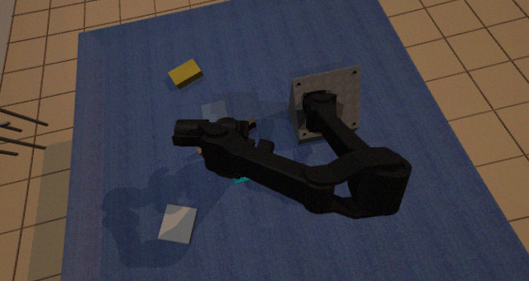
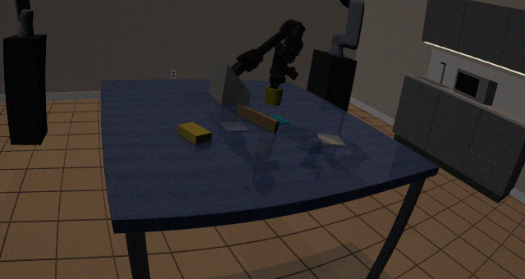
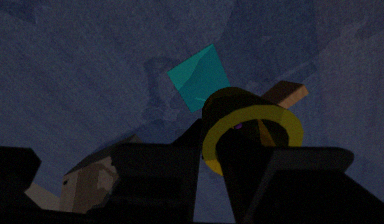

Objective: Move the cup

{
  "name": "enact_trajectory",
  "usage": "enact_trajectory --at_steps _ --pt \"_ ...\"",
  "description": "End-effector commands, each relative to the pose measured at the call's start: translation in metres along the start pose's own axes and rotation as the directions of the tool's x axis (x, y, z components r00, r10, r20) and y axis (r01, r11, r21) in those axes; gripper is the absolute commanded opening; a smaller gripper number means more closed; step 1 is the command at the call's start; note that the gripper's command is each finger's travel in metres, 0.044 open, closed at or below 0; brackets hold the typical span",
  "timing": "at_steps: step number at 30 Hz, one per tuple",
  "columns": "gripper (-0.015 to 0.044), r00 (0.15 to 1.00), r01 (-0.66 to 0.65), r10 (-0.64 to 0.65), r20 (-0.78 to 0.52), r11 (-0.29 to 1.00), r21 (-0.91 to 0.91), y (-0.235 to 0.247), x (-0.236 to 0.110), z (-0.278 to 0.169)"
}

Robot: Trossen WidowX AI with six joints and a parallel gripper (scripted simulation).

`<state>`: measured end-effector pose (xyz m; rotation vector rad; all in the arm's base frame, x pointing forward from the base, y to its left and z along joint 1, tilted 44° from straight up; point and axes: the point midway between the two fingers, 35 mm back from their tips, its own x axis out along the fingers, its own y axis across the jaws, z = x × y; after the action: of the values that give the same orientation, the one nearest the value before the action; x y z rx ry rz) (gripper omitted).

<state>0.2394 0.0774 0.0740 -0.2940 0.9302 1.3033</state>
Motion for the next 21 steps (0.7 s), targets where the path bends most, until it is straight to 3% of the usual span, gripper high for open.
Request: enact_trajectory --at_steps 1,21 --pt "0.0000 1.000 -0.002 0.002 0.003 1.000 0.005 0.006 0.000 0.004" --pt "0.0000 1.000 -0.004 0.004 0.005 1.000 0.006 0.031 0.001 0.024"
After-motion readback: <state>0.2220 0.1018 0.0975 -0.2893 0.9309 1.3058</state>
